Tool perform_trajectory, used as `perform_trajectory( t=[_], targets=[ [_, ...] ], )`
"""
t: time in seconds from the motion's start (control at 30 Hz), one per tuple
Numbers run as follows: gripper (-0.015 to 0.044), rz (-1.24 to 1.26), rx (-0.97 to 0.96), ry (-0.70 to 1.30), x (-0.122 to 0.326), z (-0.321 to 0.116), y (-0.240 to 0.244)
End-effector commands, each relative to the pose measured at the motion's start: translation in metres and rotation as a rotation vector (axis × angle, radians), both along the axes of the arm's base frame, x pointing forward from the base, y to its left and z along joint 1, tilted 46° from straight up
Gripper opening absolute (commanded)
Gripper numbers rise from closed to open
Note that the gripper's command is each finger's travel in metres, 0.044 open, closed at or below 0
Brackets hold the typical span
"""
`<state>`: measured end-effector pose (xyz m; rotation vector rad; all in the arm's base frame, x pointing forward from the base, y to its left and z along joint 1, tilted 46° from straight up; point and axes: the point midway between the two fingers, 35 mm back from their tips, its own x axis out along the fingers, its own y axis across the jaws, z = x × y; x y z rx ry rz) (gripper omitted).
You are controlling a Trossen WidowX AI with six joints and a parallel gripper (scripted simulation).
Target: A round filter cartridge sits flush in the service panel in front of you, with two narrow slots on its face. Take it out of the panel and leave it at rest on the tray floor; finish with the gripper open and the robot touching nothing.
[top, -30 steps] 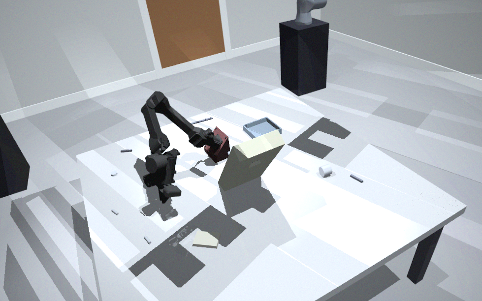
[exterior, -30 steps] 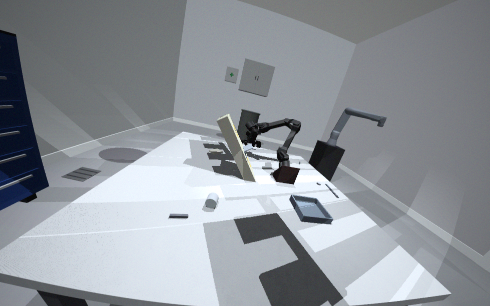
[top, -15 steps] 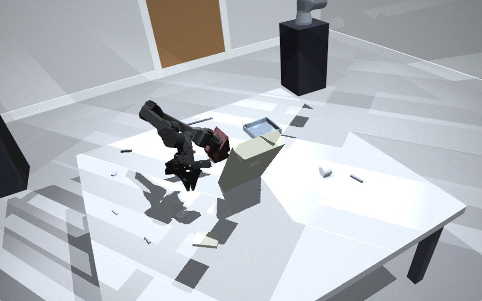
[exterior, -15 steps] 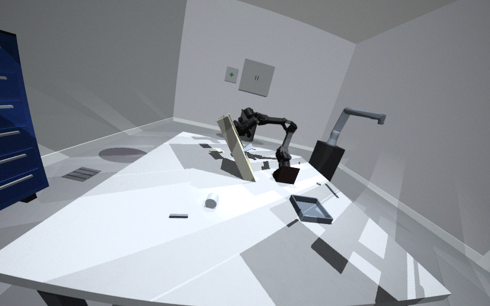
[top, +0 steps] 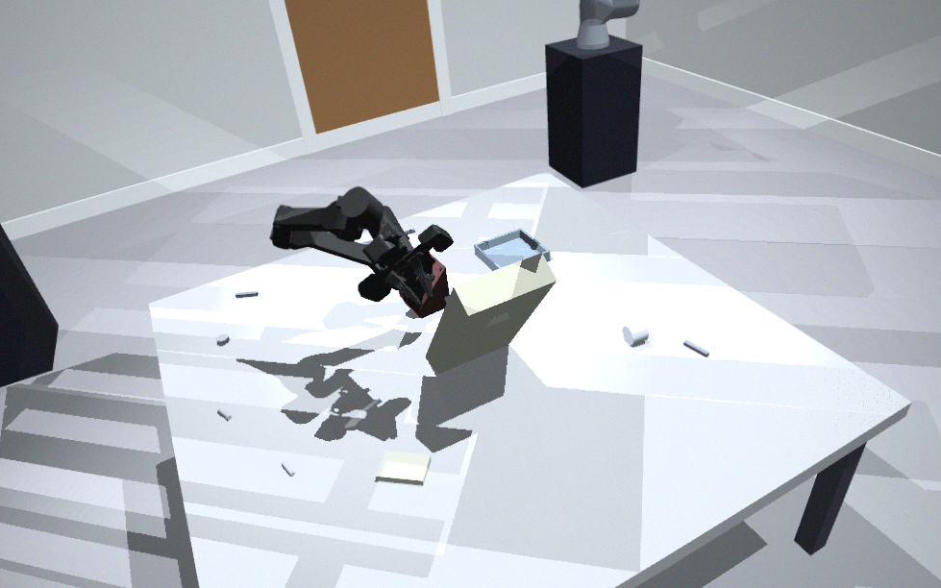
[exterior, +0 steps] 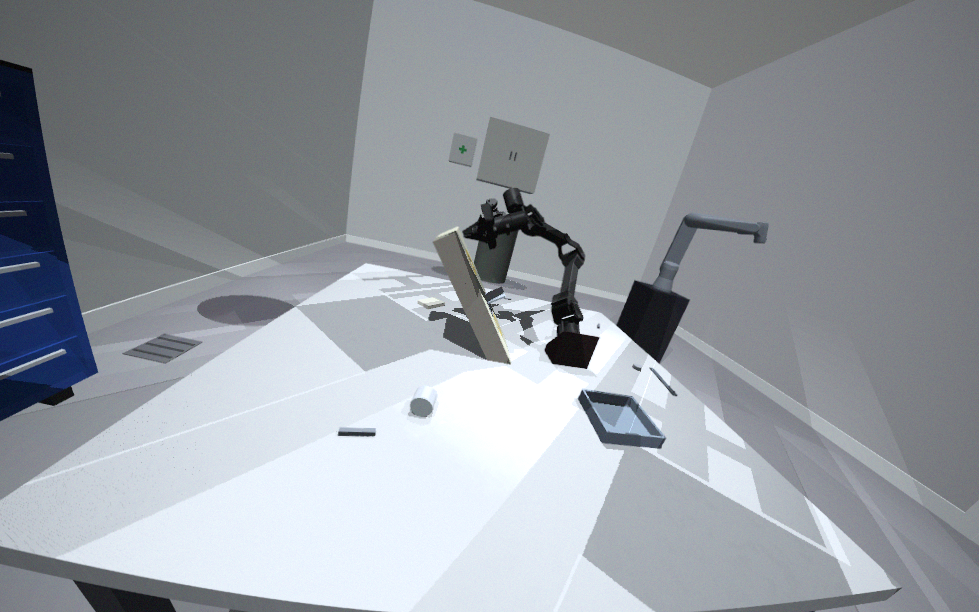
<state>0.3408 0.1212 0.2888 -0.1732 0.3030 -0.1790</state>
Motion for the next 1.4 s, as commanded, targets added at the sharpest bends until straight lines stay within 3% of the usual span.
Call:
perform_trajectory(
  t=[0.0,0.2,0.4,1.37],
  targets=[
    [0.0097,0.075,-0.022,0.022,-0.016,-0.012,0.029],
    [0.0097,0.126,-0.329,0.186,-0.037,-0.060,0.052],
    [0.0097,0.240,-0.986,0.360,-0.086,-0.115,0.074],
    [0.0097,0.245,-1.002,0.371,-0.065,-0.127,0.068]
  ],
)
